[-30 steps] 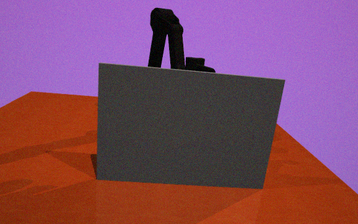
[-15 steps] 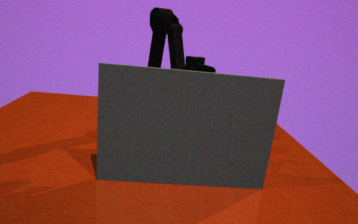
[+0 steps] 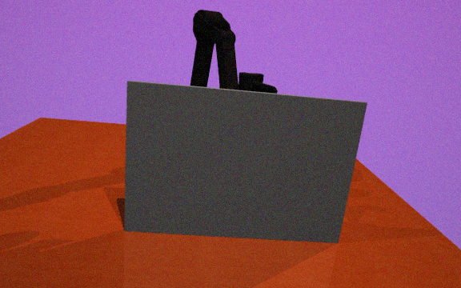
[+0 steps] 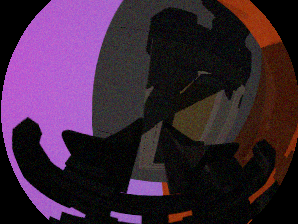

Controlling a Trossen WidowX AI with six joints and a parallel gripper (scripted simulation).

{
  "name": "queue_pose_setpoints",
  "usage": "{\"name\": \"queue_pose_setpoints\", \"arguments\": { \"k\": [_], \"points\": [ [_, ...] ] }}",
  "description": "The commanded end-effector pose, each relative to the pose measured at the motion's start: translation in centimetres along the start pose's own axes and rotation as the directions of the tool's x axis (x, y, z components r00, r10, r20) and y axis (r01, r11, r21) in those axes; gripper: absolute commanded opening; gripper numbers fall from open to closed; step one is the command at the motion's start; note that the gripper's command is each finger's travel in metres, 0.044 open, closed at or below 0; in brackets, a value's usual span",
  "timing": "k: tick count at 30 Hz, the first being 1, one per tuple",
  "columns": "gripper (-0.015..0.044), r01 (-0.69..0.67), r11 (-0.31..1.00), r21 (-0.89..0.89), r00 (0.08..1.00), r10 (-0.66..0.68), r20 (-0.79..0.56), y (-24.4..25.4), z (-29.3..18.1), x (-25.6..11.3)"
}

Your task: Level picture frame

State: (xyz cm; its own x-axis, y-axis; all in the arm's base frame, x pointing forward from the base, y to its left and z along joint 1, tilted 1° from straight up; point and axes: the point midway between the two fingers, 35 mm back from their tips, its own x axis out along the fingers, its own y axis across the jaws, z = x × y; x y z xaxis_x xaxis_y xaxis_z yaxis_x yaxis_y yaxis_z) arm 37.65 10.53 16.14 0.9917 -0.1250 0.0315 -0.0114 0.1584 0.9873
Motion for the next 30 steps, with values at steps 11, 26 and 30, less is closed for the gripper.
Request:
{"name": "queue_pose_setpoints", "arguments": {
  "k": [11,26,30],
  "points": [
    [0.0,-0.006,1.0,0.006,1.0,0.006,-0.002,0.19,0.12,0.0],
    [0.0,-0.006,1.0,0.006,1.0,0.006,-0.002,0.19,0.46,0.0],
    [0.0,-0.006,1.0,0.005,1.0,0.006,-0.002,0.23,0.67,0.0]
  ]
}}
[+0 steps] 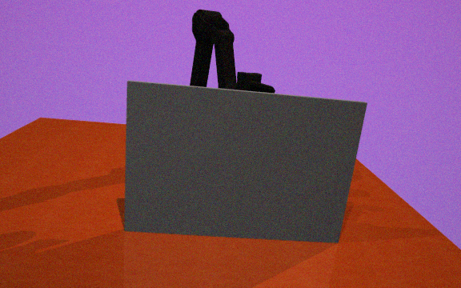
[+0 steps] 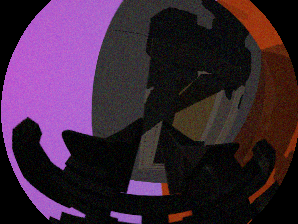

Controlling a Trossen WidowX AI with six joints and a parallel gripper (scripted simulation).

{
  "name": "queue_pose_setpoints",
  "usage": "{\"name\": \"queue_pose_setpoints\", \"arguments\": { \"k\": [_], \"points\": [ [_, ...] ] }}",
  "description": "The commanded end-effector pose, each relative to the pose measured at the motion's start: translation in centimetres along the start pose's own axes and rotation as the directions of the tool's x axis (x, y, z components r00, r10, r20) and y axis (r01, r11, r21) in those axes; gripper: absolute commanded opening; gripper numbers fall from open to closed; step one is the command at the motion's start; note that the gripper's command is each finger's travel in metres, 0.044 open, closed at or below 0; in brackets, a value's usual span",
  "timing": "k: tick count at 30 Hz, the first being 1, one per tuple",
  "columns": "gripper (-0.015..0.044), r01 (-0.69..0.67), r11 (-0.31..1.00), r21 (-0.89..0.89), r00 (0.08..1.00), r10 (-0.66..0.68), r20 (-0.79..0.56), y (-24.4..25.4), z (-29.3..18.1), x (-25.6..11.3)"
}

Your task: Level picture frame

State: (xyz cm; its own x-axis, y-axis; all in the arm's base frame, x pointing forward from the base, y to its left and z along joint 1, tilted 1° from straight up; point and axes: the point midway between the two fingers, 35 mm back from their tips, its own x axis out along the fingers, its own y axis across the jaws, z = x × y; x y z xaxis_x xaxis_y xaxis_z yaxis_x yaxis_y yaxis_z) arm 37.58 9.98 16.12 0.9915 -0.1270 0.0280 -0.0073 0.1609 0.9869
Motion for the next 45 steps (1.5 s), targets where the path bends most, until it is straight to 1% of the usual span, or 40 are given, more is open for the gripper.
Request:
{"name": "queue_pose_setpoints", "arguments": {
  "k": [1,45],
  "points": [
    [0.0,-0.009,1.0,0.008,1.0,0.009,-0.003,0.34,0.14,-0.01],
    [0.0,-0.006,1.0,0.004,1.0,0.006,0.001,-0.45,0.16,-0.01]
  ]
}}
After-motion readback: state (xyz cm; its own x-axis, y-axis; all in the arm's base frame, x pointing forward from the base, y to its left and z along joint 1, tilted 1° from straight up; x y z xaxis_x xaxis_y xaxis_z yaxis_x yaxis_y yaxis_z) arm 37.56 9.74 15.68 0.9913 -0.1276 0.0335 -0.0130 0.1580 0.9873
